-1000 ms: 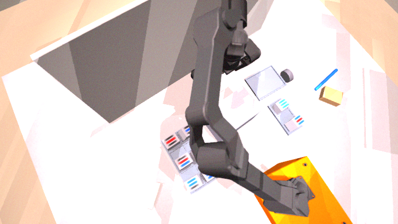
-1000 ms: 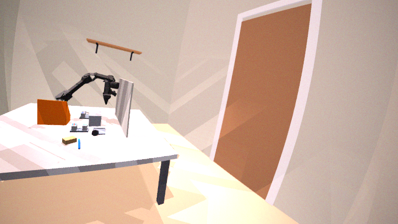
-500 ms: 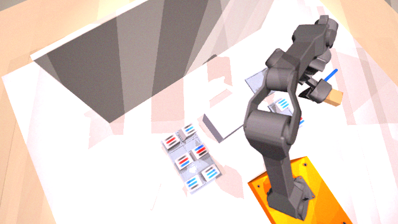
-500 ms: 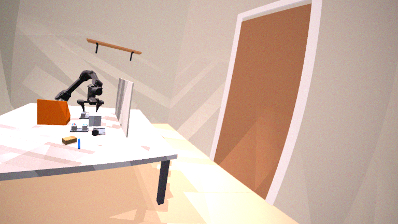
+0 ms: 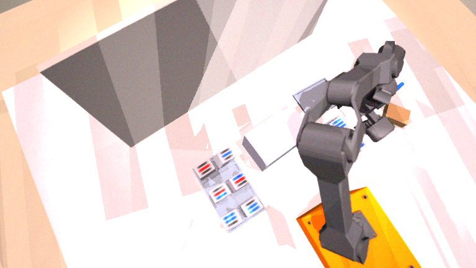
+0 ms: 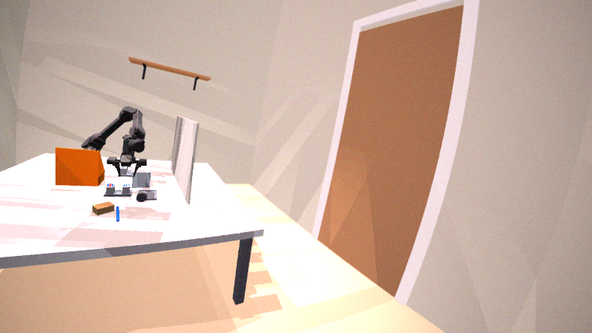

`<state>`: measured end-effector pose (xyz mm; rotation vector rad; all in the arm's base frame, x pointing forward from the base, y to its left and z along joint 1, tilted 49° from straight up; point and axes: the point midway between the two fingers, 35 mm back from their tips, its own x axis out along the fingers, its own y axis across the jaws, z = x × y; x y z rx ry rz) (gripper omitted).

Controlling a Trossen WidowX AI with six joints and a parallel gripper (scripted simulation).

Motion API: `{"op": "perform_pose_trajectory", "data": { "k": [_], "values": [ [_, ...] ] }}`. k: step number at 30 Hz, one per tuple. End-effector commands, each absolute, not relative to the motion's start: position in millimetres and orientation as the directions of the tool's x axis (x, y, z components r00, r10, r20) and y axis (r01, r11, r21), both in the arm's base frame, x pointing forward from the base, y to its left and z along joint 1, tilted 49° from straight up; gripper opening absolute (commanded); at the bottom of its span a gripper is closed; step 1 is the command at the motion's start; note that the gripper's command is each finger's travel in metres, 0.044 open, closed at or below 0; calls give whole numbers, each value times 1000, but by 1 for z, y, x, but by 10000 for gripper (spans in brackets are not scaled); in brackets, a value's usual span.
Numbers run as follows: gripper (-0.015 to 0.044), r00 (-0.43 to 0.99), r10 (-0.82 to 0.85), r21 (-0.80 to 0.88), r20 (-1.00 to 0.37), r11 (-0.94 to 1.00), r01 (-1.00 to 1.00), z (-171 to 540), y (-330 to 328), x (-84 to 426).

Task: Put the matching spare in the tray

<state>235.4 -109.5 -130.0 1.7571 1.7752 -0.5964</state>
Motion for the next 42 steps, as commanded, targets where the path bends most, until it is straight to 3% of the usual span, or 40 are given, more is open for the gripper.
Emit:
{"op": "perform_pose_trajectory", "data": {
  "k": [1, 42],
  "values": [
    [300, 29, 746, 73, -665, 26, 997, -134, -106, 234],
    [300, 30, 747, 73, -664, 25, 997, -172, -61, 238]
  ]
}}
